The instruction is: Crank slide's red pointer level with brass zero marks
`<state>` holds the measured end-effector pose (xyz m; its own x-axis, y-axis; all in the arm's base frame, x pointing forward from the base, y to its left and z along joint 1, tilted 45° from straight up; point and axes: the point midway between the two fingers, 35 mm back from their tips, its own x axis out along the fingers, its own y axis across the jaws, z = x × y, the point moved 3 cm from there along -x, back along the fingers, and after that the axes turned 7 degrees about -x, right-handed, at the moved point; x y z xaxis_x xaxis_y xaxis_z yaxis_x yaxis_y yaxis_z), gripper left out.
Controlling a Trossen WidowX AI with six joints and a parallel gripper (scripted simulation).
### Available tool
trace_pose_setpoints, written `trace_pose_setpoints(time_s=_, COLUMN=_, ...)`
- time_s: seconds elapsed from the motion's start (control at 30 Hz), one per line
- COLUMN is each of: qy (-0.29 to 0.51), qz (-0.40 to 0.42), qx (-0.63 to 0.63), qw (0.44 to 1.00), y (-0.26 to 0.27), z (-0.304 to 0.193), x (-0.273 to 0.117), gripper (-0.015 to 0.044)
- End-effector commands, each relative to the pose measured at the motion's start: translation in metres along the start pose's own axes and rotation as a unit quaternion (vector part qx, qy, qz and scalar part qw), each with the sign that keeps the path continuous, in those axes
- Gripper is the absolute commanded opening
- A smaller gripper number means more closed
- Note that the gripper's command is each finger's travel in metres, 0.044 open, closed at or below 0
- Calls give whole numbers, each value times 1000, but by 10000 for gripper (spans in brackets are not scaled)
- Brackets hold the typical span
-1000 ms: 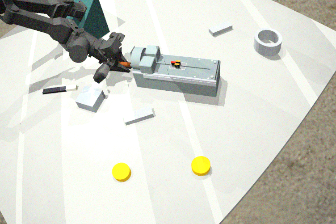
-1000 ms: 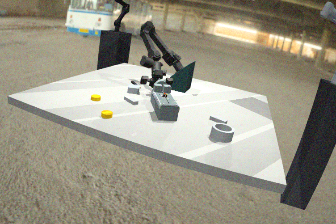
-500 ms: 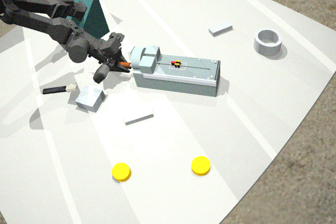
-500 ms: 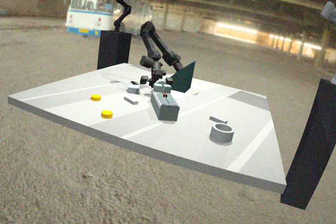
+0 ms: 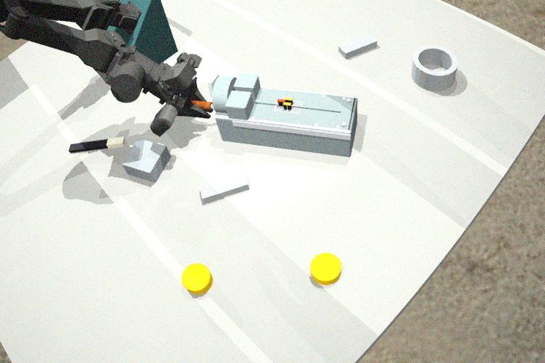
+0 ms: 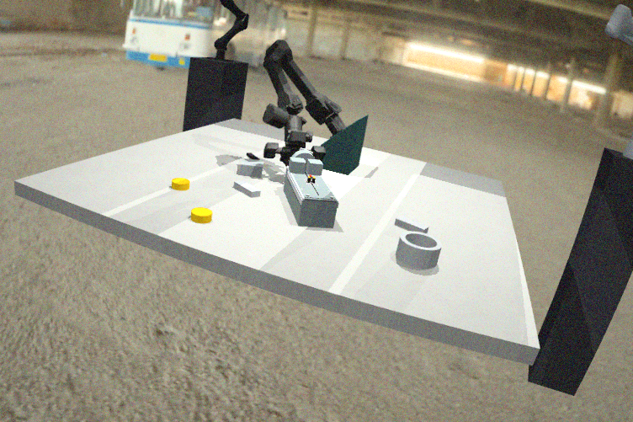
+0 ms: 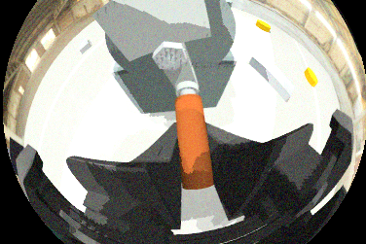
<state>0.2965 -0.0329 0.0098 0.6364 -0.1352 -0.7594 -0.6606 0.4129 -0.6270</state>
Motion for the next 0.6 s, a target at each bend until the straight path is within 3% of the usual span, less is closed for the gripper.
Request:
trace_pose_setpoints(time_s=0.0, qy=0, qz=-14, qx=1, qw=1000, y=-8, z=1, x=-2, gripper=0)
trace_pose_setpoints(time_s=0.57, qy=0, qz=-14, qx=1, qw=1000, y=-11, z=1, x=-4, gripper=0)
